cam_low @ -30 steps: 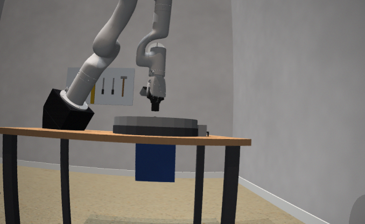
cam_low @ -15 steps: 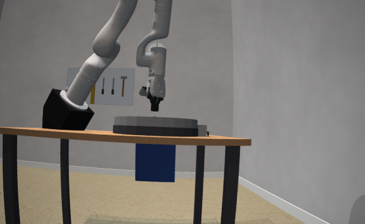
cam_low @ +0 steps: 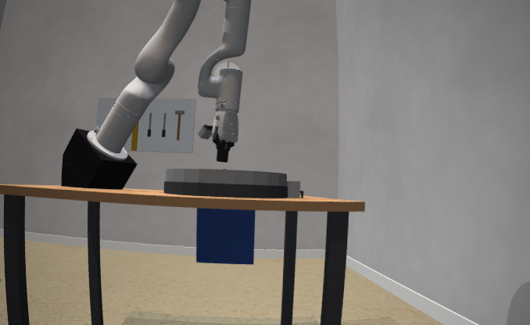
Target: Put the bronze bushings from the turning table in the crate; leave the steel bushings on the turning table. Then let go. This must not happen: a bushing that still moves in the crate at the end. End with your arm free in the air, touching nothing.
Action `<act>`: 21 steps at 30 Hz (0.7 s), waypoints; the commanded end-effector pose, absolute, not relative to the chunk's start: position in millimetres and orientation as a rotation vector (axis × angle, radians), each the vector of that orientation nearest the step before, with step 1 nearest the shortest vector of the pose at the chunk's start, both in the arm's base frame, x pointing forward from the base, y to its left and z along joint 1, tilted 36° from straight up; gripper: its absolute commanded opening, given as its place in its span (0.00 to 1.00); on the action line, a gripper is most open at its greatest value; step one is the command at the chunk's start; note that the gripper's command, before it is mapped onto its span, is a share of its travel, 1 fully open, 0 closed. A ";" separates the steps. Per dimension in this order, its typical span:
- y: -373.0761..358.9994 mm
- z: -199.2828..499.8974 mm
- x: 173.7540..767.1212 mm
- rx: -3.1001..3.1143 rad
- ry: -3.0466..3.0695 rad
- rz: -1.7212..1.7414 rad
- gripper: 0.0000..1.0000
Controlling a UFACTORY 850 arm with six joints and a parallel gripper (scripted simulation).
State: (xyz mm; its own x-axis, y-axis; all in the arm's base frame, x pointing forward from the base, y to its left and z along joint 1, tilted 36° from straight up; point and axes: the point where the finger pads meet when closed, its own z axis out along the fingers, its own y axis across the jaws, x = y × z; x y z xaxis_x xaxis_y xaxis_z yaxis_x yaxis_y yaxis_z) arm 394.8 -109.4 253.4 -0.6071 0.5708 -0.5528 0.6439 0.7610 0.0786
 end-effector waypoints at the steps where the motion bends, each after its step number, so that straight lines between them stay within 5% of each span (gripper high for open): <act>1: -110.5 251.9 391.7 0.855 2.457 -0.224 0.10; 21: -116.3 241.3 371.1 0.474 2.716 -0.485 0.10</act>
